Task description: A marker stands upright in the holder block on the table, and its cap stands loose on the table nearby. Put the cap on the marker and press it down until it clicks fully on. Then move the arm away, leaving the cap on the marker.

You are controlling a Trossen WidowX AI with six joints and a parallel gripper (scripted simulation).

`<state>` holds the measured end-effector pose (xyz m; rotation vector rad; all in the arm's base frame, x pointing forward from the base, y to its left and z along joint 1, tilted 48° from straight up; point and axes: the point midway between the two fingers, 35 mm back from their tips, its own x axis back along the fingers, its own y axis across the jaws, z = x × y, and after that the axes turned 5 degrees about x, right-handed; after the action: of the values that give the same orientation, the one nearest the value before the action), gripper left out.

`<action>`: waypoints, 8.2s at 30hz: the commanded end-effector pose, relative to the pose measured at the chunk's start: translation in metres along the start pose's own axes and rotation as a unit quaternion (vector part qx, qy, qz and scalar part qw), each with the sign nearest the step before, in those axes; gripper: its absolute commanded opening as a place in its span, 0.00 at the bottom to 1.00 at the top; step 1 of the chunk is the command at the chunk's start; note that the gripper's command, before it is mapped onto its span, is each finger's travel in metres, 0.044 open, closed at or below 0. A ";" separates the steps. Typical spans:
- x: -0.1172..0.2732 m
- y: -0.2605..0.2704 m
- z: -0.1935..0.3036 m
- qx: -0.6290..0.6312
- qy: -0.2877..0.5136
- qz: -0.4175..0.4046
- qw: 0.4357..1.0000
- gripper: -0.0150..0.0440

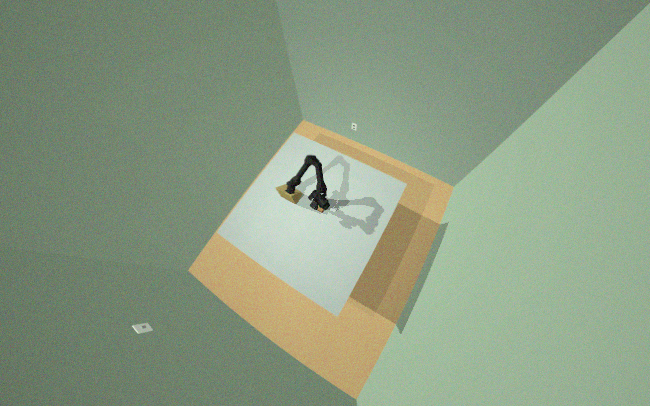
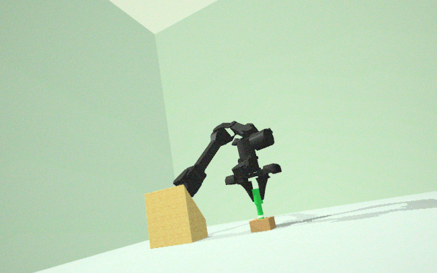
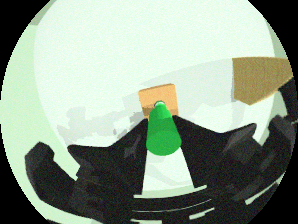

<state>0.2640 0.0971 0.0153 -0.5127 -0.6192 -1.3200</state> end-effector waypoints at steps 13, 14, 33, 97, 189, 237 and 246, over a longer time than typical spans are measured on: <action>-0.037 -0.003 0.002 0.007 0.005 0.011 1.000 0.25; -0.039 -0.003 0.002 0.007 0.005 0.011 1.000 0.25; -0.062 -0.003 0.003 0.007 0.006 0.011 1.000 0.25; -0.063 -0.002 0.003 0.007 0.006 0.011 1.000 0.25; -0.063 -0.002 0.003 0.007 0.006 0.011 1.000 0.25; -0.063 -0.002 0.003 0.007 0.006 0.011 1.000 0.25; -0.063 -0.002 0.003 0.007 0.006 0.011 1.000 0.25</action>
<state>0.2551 0.1376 -0.0213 -0.5118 -0.6041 -1.3167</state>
